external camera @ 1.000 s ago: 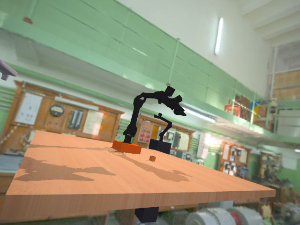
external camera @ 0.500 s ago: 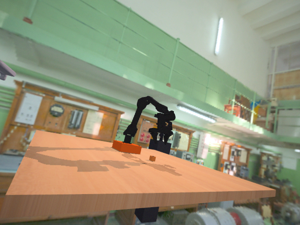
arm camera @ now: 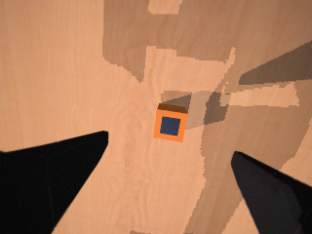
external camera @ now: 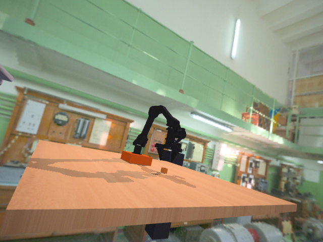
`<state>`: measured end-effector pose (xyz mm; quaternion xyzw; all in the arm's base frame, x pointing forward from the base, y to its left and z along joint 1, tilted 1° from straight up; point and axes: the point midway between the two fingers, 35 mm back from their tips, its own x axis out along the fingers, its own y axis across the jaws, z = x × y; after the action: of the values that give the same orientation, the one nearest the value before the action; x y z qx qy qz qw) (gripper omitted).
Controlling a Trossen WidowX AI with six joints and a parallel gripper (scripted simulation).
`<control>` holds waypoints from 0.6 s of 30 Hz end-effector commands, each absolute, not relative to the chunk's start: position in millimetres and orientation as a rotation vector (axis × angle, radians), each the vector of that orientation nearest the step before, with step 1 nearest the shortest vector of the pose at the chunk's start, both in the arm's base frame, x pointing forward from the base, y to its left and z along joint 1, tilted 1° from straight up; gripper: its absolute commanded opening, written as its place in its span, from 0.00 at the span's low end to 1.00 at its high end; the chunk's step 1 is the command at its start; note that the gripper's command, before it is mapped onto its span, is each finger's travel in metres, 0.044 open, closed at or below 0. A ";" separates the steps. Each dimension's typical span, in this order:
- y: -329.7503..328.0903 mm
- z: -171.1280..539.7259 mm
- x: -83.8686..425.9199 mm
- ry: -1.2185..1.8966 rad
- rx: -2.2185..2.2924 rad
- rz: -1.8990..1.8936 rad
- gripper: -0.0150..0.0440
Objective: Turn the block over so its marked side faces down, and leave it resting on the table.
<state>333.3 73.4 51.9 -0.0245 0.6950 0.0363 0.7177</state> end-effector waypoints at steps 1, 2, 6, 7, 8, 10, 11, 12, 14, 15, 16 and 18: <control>72.4 39.4 331.3 1.550 -0.054 0.072 1.00; 72.4 39.4 331.3 1.550 -0.054 0.072 1.00; 73.1 24.4 333.1 1.550 -0.054 0.072 1.00; 73.1 24.4 333.1 1.550 -0.054 0.072 1.00; 73.1 24.4 333.1 1.550 -0.054 0.072 1.00; 73.1 24.1 333.1 1.550 -0.054 0.072 1.00; 73.1 23.3 333.2 1.550 -0.054 0.072 1.00; 73.1 21.9 333.2 1.550 -0.054 0.072 1.00; 73.2 18.6 333.4 1.550 -0.054 0.072 1.00; 73.2 17.0 333.5 1.550 -0.054 0.072 1.00; 73.2 15.3 333.6 1.550 -0.054 0.072 1.00; 73.3 12.0 333.7 1.550 -0.054 0.072 1.00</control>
<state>335.4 73.9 20.3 -0.0243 0.6957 0.0355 0.7171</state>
